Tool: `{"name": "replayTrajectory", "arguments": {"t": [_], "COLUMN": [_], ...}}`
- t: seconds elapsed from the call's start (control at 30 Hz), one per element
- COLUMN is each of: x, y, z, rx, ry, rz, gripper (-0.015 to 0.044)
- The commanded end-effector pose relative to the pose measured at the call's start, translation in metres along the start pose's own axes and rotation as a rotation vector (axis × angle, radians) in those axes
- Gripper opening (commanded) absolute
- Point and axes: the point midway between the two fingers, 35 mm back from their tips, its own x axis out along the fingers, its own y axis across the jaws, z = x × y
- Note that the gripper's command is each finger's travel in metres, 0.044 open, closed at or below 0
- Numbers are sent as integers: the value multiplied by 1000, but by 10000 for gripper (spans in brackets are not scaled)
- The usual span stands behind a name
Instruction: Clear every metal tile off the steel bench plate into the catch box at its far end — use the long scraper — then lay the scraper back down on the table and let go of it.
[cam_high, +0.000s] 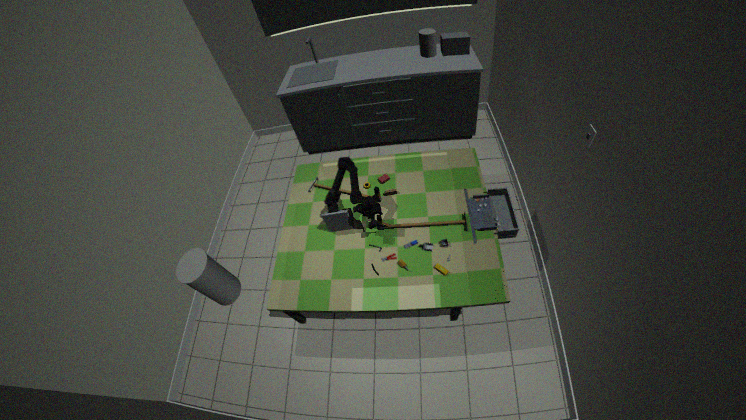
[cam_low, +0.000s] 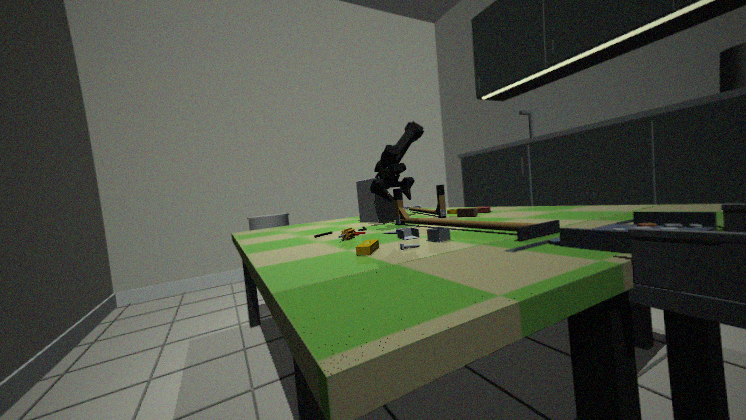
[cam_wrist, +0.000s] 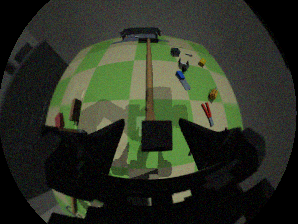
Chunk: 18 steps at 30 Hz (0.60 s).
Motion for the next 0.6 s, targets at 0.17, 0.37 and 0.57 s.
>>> {"name": "replayTrajectory", "arguments": {"t": [0.17,0.37,0.57], "x": [7,7,7], "y": [2,2,2], "z": [-1,-1,-1], "rx": [1,1,1], "ry": [-1,-1,-1], "rz": [4,4,4], "gripper": [414,256,118]}}
